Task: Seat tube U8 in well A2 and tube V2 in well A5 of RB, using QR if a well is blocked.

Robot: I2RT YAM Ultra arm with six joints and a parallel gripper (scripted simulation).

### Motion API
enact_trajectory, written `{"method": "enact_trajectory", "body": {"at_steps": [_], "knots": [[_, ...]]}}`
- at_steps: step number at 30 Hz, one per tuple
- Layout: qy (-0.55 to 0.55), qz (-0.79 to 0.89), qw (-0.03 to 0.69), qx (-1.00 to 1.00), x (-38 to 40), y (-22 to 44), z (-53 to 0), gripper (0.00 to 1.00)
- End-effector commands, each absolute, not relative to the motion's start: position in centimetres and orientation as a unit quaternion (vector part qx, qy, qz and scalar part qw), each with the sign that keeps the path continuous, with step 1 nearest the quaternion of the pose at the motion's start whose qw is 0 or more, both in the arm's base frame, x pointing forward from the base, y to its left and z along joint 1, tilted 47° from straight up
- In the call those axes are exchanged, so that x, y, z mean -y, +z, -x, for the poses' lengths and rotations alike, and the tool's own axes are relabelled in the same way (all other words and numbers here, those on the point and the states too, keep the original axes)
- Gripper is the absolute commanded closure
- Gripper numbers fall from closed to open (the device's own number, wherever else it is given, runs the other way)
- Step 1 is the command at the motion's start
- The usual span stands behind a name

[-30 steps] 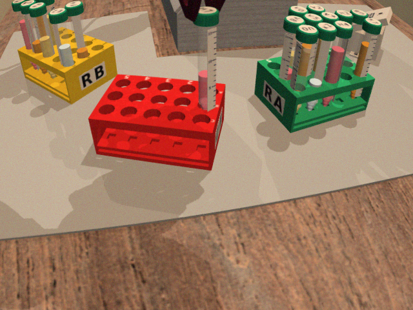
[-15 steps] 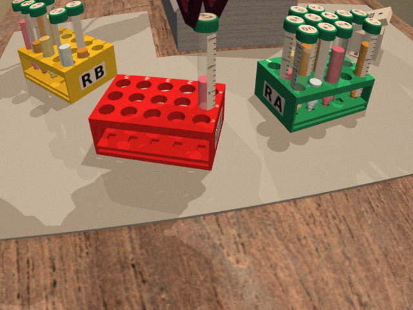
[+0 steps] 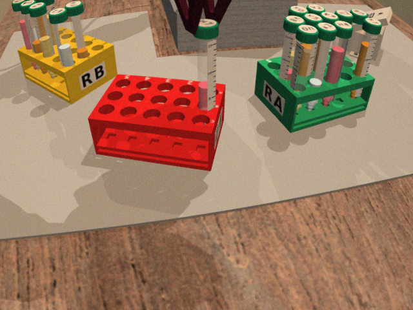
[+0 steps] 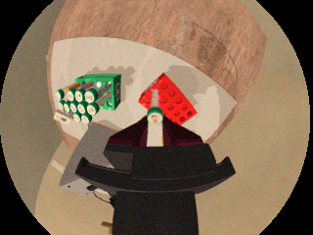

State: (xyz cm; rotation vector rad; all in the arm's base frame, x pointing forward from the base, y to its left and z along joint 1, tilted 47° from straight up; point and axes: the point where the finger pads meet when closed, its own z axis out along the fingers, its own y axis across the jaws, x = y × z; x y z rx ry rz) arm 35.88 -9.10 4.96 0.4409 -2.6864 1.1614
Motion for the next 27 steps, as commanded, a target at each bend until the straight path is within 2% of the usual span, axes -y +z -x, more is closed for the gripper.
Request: {"method": "enact_trajectory", "body": {"at_steps": [1, 27], "knots": [[0.395, -0.162, 0.099, 0.899, 9.0, 4.1, -35.6, 1.00], [0.395, -0.156, 0.088, 0.901, 10.1, 4.1, -35.7, 1.00]]}}
